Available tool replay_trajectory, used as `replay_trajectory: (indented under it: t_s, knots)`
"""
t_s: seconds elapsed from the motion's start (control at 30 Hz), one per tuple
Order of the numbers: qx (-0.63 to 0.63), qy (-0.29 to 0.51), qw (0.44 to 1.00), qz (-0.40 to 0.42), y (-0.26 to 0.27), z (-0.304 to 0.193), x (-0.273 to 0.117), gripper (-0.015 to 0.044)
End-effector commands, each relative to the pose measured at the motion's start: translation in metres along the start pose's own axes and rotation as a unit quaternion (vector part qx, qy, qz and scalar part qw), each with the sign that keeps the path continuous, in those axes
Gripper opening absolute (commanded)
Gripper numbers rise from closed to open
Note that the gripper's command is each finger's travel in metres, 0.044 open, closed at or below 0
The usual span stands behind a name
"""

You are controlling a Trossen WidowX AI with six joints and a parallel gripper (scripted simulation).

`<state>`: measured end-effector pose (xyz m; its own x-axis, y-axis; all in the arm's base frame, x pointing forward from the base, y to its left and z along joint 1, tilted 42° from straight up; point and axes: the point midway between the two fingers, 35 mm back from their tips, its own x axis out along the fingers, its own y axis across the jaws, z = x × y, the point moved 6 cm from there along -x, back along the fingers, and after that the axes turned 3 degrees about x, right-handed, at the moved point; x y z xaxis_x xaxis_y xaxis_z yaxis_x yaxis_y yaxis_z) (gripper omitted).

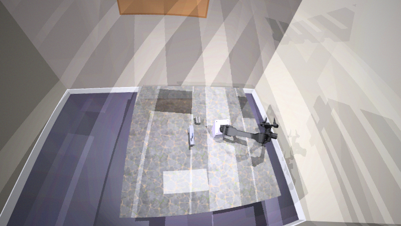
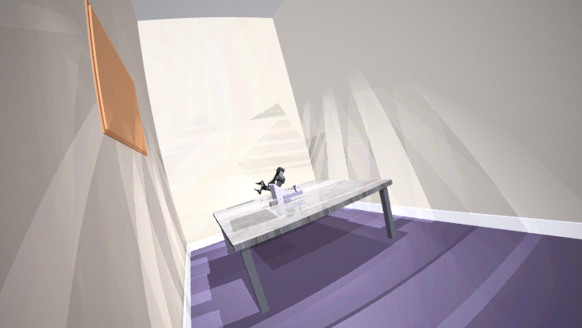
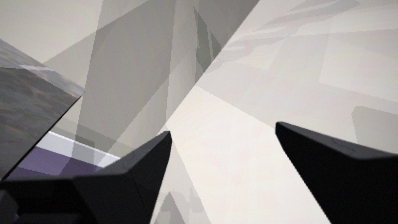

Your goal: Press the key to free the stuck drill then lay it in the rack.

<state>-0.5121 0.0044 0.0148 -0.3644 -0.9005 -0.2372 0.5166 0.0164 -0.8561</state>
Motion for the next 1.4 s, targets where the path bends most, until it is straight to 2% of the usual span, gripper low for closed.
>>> replay_trajectory:
  t_s: [0.0,0.3,0.47,0.8,1.07,1.37]
  knots:
    - [0.000,0.000,1.000,0.000,0.000,0.000,0.000,0.0374]
    - [0.003,0.004,1.000,-0.001,-0.001,0.000,-0.003,0.0138]
    - [0.039,0.043,0.998,-0.013,-0.016,-0.003,-0.035,0.0006]
    - [0.142,0.154,0.976,-0.062,-0.049,0.003,-0.131,0.0000]
    - [0.202,0.247,0.938,-0.137,-0.070,0.022,-0.242,0.0000]
    - [0.261,0.347,0.871,-0.232,-0.079,0.072,-0.360,0.0000]
